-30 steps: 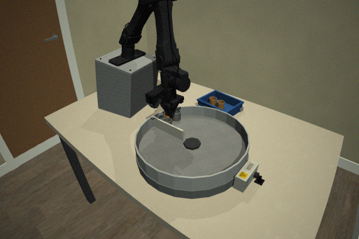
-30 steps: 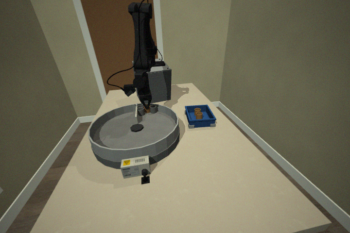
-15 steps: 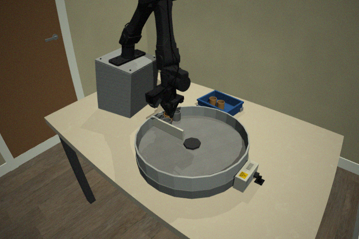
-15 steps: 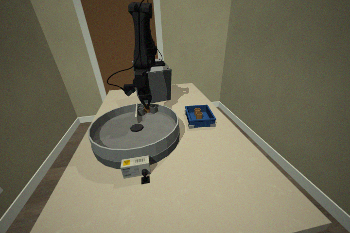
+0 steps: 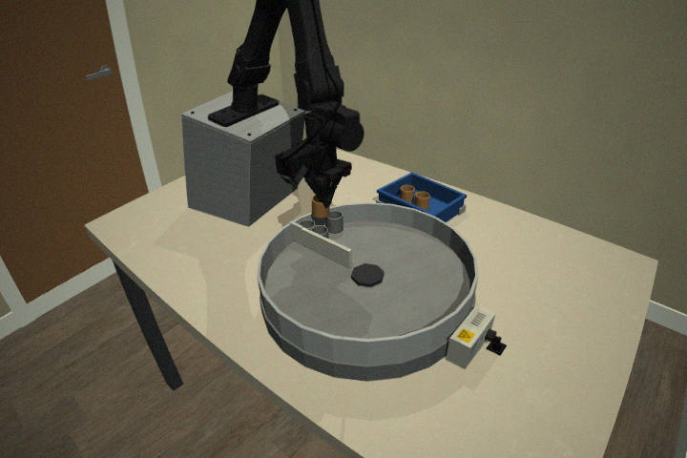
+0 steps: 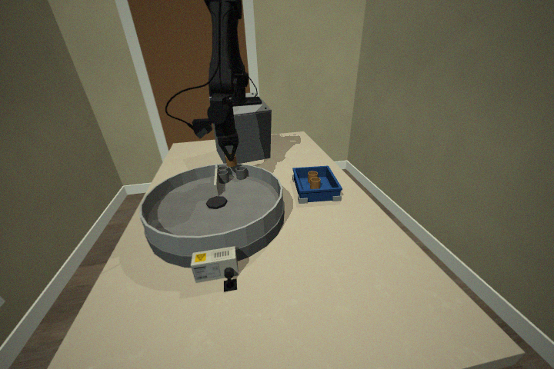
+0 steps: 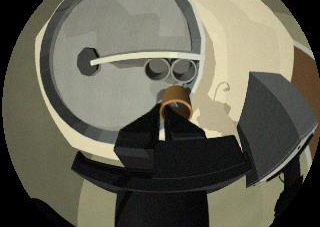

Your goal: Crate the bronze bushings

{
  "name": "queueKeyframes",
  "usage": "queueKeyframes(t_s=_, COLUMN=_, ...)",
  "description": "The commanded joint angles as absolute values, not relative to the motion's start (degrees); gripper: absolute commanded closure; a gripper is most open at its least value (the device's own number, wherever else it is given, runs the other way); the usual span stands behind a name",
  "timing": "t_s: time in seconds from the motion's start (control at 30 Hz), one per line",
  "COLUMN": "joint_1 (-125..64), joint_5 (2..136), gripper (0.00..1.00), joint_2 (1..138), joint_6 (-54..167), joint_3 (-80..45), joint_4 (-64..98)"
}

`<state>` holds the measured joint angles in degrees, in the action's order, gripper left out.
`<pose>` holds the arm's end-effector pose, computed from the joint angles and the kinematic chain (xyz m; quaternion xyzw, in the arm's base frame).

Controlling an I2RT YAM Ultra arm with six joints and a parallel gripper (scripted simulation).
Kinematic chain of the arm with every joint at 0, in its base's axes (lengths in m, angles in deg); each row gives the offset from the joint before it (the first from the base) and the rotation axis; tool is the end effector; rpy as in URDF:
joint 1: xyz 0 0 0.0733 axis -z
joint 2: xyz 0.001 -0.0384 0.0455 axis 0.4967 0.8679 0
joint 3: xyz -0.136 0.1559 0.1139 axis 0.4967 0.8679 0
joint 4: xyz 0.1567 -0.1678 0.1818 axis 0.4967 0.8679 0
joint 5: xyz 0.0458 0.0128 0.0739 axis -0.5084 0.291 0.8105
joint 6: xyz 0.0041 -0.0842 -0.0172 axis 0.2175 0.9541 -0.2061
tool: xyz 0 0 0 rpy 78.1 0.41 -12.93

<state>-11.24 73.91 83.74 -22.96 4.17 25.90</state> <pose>0.3168 -0.0989 -0.0299 0.7415 0.6615 0.0863 0.0714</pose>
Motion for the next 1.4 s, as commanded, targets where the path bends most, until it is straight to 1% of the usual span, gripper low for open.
queueKeyframes(t_s=0.0, joint_1=-10.28, joint_5=73.53, gripper=1.00, joint_2=79.64, joint_6=-22.27, joint_3=2.74, joint_4=30.76)
queueKeyframes(t_s=0.2, joint_1=-10.09, joint_5=73.65, gripper=1.00, joint_2=77.45, joint_6=-22.08, joint_3=2.38, joint_4=33.37)
queueKeyframes(t_s=1.37, joint_1=-10.07, joint_5=73.64, gripper=1.00, joint_2=78.60, joint_6=-22.20, joint_3=2.29, joint_4=33.64)
